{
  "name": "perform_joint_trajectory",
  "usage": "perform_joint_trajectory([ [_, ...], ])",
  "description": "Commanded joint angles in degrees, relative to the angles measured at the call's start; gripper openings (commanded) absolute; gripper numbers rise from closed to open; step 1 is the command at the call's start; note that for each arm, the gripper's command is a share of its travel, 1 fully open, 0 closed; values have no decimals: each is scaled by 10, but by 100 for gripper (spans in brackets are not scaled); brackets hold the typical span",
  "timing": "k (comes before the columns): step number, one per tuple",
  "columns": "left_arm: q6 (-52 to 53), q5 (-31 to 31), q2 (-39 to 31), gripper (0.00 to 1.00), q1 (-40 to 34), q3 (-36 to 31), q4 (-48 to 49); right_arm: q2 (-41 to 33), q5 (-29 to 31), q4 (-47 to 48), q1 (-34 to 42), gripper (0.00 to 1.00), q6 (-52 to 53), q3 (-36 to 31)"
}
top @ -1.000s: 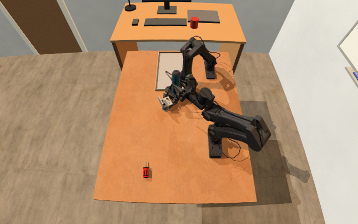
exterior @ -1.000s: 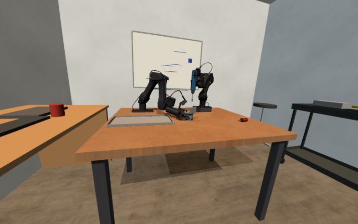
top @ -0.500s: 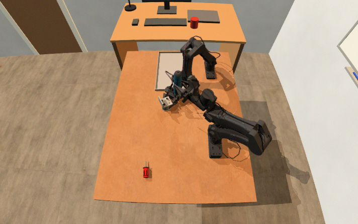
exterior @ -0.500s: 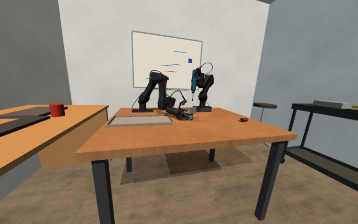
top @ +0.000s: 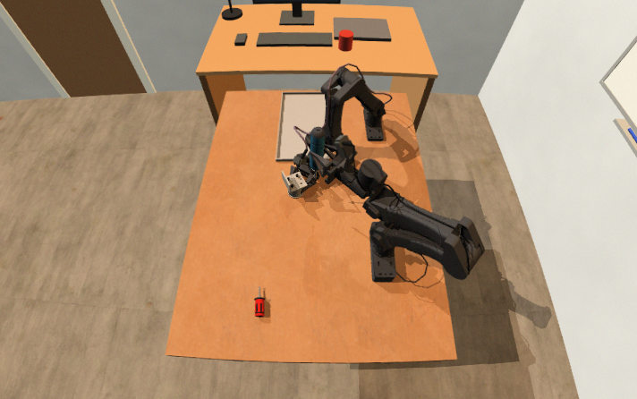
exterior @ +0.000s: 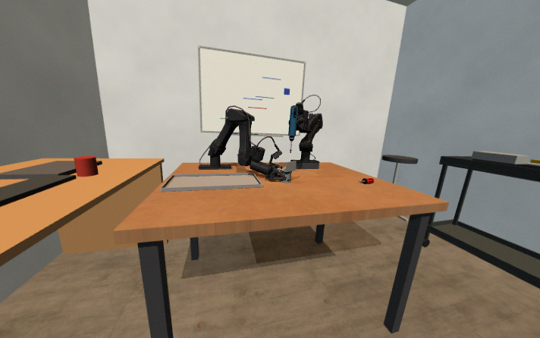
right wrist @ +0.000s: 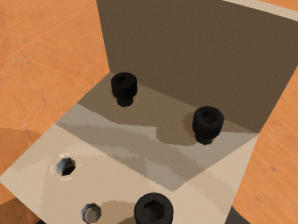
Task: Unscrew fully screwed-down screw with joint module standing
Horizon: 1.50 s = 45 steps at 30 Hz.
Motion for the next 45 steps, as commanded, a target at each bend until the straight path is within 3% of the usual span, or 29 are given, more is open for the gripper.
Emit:
perform_joint_trajectory([
  [1, 2, -4, -22, 42, -4, 9, 37, 6, -4, -11, 3, 59, 4, -9],
  [45, -3, -5, -54, 42, -6, -9, 7, 6, -4, -11, 3, 59, 4, -9],
])
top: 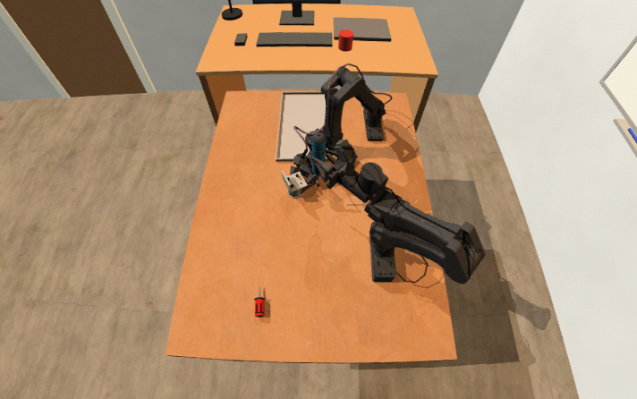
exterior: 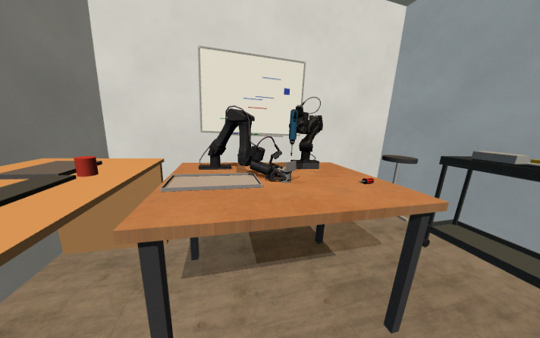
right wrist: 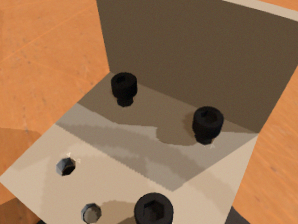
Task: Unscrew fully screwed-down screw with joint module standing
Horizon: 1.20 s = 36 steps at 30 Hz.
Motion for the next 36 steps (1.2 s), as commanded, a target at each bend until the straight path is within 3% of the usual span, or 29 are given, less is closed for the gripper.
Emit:
perform_joint_trajectory([
  [1, -3, -4, -19, 42, -6, 11, 49, 6, -4, -11, 3, 59, 4, -9],
  [36, -3, -4, -30, 42, -6, 68, -24, 6, -4, -11, 3, 59, 4, -9],
])
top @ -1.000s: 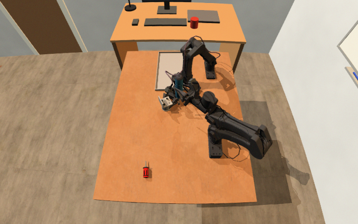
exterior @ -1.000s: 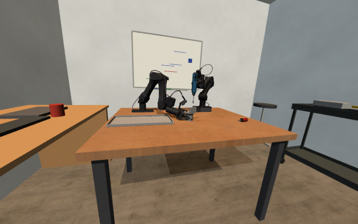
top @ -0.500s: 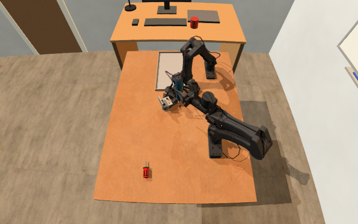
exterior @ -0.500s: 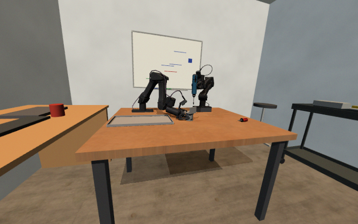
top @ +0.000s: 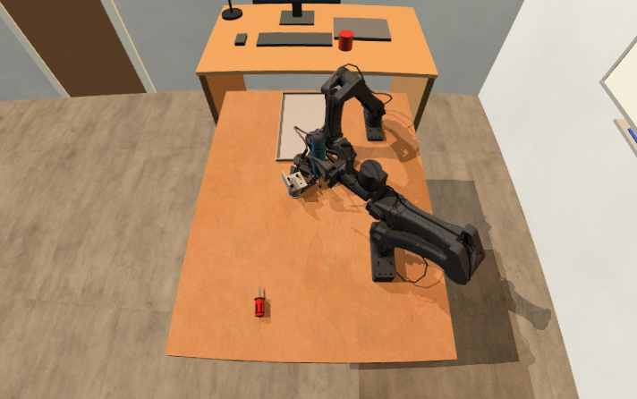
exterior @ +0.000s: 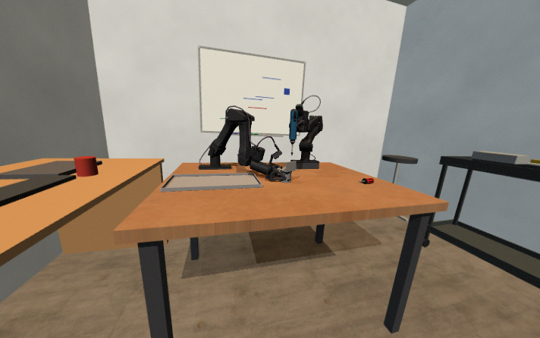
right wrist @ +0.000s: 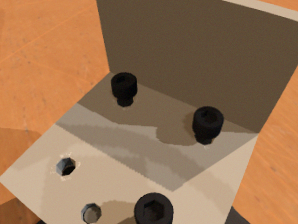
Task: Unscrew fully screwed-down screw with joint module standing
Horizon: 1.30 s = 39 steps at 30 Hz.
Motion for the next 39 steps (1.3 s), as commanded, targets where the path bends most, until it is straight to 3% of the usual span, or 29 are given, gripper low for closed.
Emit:
perform_joint_trajectory([
  [1, -3, -4, -19, 42, -6, 40, 42, 6, -4, -11, 3, 59, 4, -9],
  [39, -4, -5, -12, 42, -6, 59, 45, 6, -4, -11, 3, 59, 4, -9],
])
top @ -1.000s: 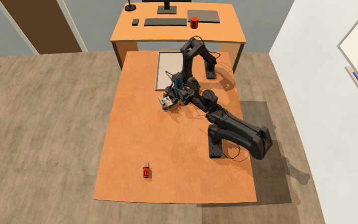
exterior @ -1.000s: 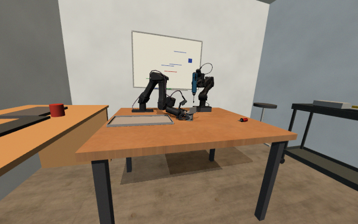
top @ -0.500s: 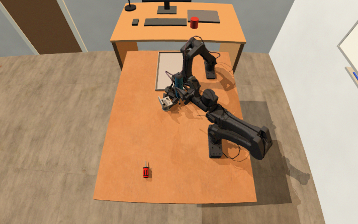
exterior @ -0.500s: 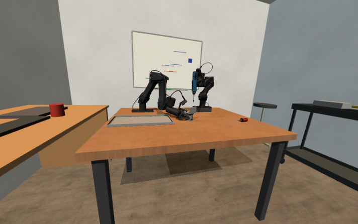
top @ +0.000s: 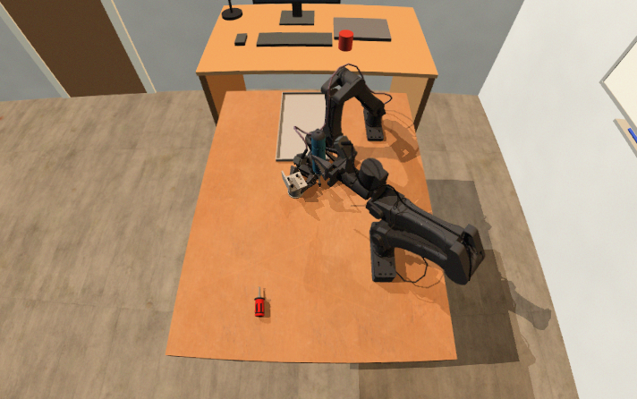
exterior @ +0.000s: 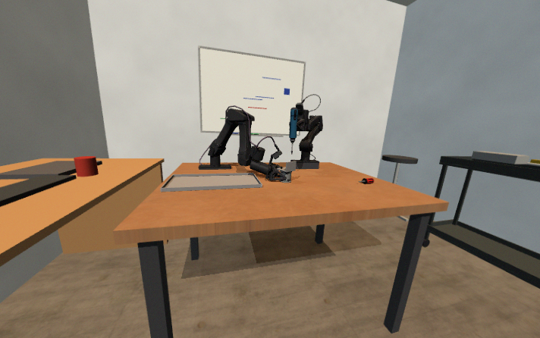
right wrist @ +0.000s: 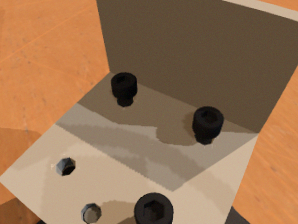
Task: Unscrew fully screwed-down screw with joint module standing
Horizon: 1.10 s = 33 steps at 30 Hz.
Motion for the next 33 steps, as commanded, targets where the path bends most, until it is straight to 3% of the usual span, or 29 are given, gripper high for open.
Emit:
perform_joint_trajectory([
  [1, -3, -5, -13, 42, -6, 48, 51, 6, -4, -11, 3, 59, 4, -9],
  [14, -3, -5, -6, 42, -7, 57, 53, 6, -4, -11, 3, 59, 4, -9],
  [26, -63, 4, 63, 42, 85, 78, -86, 6, -4, -11, 3, 59, 4, -9],
  [33, -73, 7, 60, 42, 100, 85, -98, 6, -4, -11, 3, 59, 4, -9],
])
